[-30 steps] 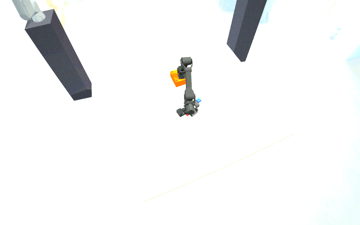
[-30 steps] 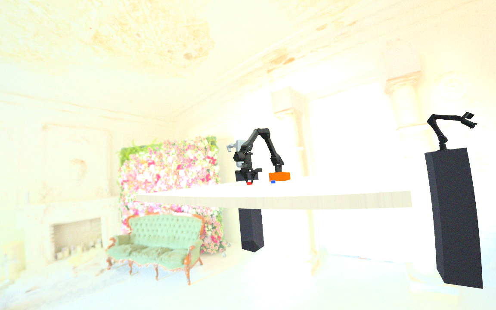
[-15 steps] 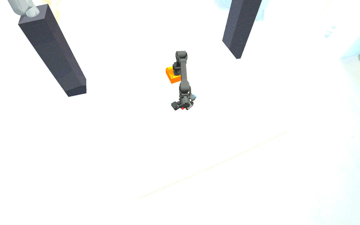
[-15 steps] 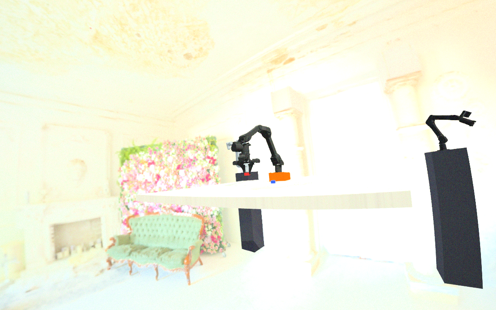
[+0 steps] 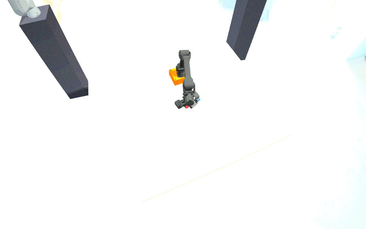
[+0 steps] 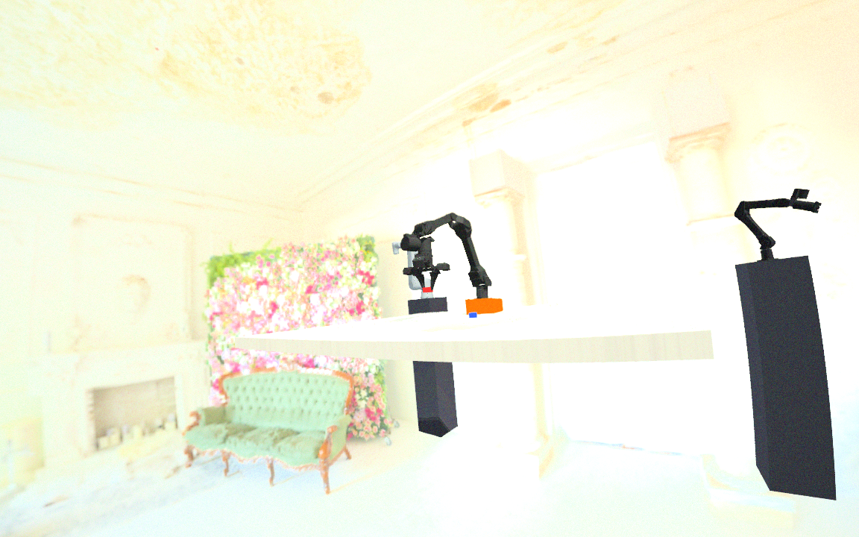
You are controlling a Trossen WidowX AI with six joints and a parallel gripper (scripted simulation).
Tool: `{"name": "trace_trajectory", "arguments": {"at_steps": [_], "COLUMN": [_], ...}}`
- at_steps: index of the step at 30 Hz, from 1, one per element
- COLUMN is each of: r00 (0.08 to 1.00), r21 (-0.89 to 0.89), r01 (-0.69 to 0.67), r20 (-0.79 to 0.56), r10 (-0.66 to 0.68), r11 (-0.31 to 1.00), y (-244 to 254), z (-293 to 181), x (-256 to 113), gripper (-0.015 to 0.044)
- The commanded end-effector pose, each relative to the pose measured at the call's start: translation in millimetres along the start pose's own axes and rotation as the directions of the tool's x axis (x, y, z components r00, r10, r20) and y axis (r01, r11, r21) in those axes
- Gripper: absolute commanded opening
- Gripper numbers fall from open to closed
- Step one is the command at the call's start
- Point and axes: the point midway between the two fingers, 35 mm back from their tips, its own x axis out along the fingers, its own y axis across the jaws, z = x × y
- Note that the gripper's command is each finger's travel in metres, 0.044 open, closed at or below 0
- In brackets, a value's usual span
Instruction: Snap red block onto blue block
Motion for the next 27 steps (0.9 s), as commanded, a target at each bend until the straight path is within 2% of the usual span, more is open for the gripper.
{"name": "trace_trajectory", "arguments": {"at_steps": [1,27], "r00": [1.0,1.0], "r21": [-0.017,-0.142], "r01": [-0.003,-0.015], "r20": [-0.003,-0.006], "r10": [0.003,0.015], "r11": [1.0,0.99], "y": [17.2,132.6], "z": [-0.7,-38.3], "x": [3.4,42.0], "gripper": [0.0,0.0]}}
